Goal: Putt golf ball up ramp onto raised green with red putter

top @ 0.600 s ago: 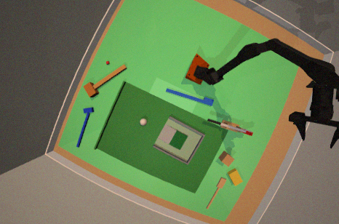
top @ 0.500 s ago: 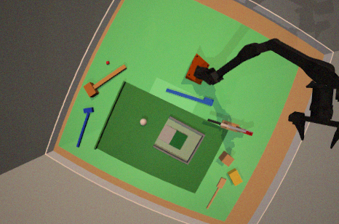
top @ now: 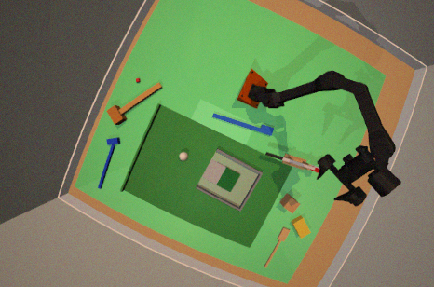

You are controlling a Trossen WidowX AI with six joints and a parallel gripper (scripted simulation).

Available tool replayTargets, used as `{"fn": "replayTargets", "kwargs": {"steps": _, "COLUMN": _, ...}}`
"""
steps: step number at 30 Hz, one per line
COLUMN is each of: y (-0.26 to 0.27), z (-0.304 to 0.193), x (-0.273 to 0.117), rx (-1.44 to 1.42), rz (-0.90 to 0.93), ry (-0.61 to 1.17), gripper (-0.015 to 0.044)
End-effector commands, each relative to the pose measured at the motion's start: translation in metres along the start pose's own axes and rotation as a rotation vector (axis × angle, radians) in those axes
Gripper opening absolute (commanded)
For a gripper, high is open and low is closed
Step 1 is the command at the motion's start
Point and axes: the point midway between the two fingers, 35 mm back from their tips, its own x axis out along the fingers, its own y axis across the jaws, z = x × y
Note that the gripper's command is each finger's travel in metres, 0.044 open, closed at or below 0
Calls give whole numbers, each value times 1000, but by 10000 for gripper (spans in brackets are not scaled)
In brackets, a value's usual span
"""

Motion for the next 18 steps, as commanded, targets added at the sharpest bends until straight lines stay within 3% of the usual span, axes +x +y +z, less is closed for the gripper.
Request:
{"fn": "replayTargets", "kwargs": {"steps": 1, "y": 43, "z": -16, "x": 39, "rx": 55, "rz": 191, "ry": -52, "gripper": 440}}
{"fn": "replayTargets", "kwargs": {"steps": 10, "y": 161, "z": -39, "x": 93, "rx": 444, "rz": 586, "ry": -349, "gripper": 440}}
{"fn": "replayTargets", "kwargs": {"steps": 15, "y": 204, "z": -41, "x": 95, "rx": 776, "rz": 654, "ry": -524, "gripper": 440}}
{"fn": "replayTargets", "kwargs": {"steps": 18, "y": 208, "z": -41, "x": 94, "rx": 824, "rz": 655, "ry": -545, "gripper": 440}}
